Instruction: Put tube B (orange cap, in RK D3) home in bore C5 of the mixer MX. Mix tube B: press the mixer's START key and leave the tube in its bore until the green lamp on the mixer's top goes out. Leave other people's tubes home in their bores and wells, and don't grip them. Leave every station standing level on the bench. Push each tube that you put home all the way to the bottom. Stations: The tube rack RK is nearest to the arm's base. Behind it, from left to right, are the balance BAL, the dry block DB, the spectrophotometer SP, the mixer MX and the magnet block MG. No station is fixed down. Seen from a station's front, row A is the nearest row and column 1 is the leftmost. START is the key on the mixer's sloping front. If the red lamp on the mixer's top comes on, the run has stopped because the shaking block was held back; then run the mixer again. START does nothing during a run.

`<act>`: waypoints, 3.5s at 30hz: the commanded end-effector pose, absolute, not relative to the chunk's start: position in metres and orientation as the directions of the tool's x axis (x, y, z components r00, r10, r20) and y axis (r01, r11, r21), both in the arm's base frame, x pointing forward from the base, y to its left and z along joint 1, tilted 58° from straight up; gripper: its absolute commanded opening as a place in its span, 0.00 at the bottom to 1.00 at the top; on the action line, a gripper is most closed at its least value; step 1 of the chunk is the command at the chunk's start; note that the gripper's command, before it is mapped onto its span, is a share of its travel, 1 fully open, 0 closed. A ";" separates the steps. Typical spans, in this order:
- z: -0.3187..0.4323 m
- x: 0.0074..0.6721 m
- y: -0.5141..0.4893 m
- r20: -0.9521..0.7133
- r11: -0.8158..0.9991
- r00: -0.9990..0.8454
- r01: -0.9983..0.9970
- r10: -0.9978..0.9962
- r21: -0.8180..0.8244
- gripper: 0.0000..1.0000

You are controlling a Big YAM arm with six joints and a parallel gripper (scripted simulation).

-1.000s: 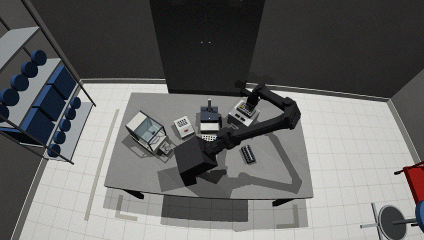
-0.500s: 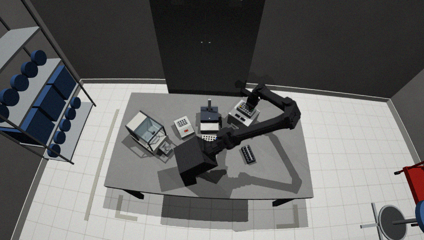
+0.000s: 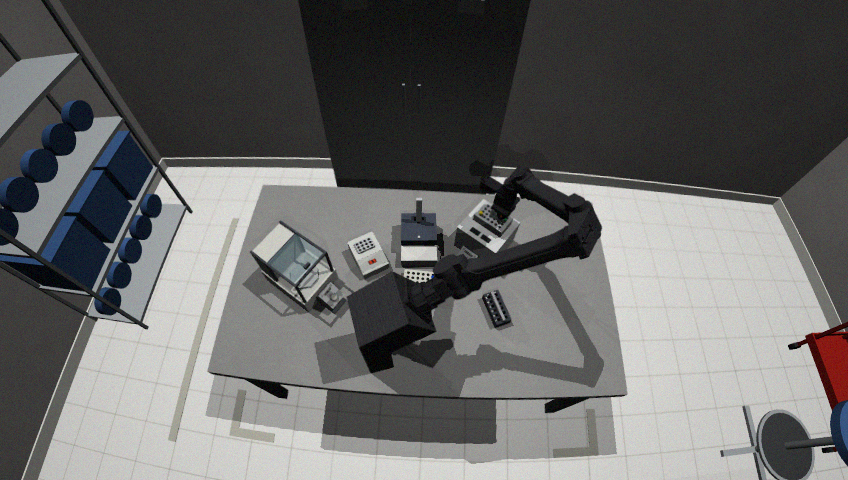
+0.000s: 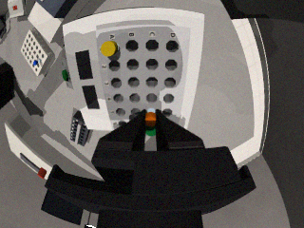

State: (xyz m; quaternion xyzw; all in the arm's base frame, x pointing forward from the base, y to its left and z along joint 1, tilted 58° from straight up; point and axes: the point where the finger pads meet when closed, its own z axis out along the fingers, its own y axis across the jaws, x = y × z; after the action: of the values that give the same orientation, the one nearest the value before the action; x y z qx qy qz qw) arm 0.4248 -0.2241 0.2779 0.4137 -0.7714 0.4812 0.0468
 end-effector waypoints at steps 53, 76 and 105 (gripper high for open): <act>0.296 0.438 -0.236 0.457 0.188 -0.669 -0.661 -0.586 -0.727 0.09; 0.295 0.434 -0.227 0.455 0.186 -0.664 -0.663 -0.594 -0.726 0.36; 0.321 0.429 -0.205 0.434 0.179 -0.674 -0.640 -0.598 -0.747 0.36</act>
State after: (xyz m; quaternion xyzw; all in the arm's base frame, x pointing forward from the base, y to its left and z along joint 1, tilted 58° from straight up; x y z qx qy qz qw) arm 0.4214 -0.2176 0.2892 0.4163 -0.7698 0.4811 0.0508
